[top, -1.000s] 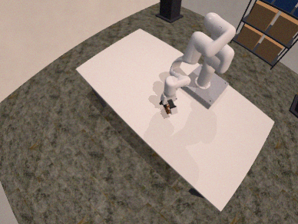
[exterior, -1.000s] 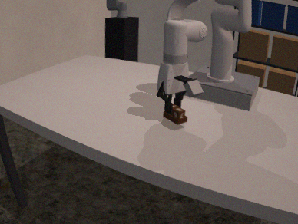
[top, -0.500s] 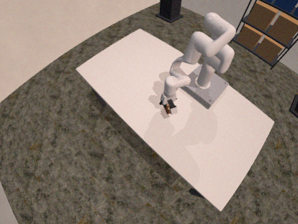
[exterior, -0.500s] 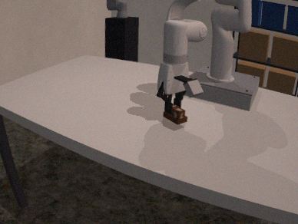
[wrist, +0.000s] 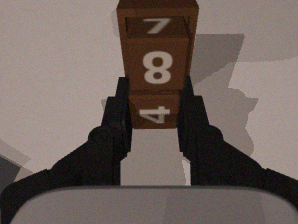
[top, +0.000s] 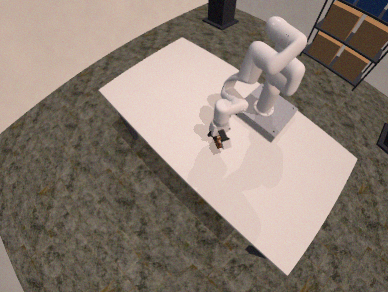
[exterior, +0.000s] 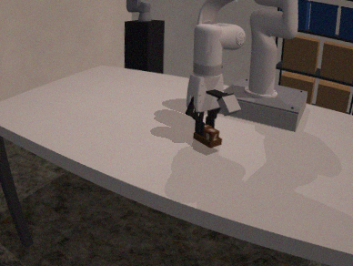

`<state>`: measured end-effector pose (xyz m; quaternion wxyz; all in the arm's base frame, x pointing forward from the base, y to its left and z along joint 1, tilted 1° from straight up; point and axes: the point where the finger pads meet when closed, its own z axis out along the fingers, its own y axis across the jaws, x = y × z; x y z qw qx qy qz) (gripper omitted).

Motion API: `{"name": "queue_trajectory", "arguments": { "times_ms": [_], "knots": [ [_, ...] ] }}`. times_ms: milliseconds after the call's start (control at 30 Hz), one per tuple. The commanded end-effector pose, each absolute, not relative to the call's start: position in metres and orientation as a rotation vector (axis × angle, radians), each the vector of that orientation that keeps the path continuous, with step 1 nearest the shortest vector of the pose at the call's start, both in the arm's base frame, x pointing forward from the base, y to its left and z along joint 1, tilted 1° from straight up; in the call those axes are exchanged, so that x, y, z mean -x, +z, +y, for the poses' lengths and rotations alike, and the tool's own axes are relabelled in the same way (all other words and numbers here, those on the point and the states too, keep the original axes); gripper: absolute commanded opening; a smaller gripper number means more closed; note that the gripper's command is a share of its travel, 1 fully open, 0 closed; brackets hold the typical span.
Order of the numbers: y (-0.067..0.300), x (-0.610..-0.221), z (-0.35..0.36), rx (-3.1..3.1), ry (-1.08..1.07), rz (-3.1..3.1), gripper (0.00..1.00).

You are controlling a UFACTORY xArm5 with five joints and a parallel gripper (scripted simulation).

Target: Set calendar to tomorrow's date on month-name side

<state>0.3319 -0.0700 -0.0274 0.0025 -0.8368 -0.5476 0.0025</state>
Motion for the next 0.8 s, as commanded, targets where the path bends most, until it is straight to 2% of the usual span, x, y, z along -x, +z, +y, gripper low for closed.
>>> {"name": "queue_trajectory", "arguments": {
  "times_ms": [0, 167, 200, 333, 367, 433, 467, 767],
  "knots": [
    [-0.0267, -0.3330, -0.0703, 2.626, 0.005, -1.719, 0.31],
    [-0.0267, -0.3330, -0.0703, 2.626, 0.005, -1.719, 0.35],
    [-0.0267, -0.3330, -0.0703, 2.626, 0.005, -1.719, 0.39],
    [-0.0267, -0.3330, -0.0703, 2.626, 0.005, -1.719, 0.39],
    [-0.0267, -0.3330, -0.0703, 2.626, 0.005, -1.719, 0.43],
    [-0.0267, -0.3330, -0.0703, 2.626, 0.005, -1.719, 0.43],
    [-0.0267, -0.3330, -0.0703, 2.626, 0.005, -1.719, 0.47],
    [-0.0267, -0.3330, -0.0703, 2.626, 0.005, -1.719, 0.47]
  ]
}}
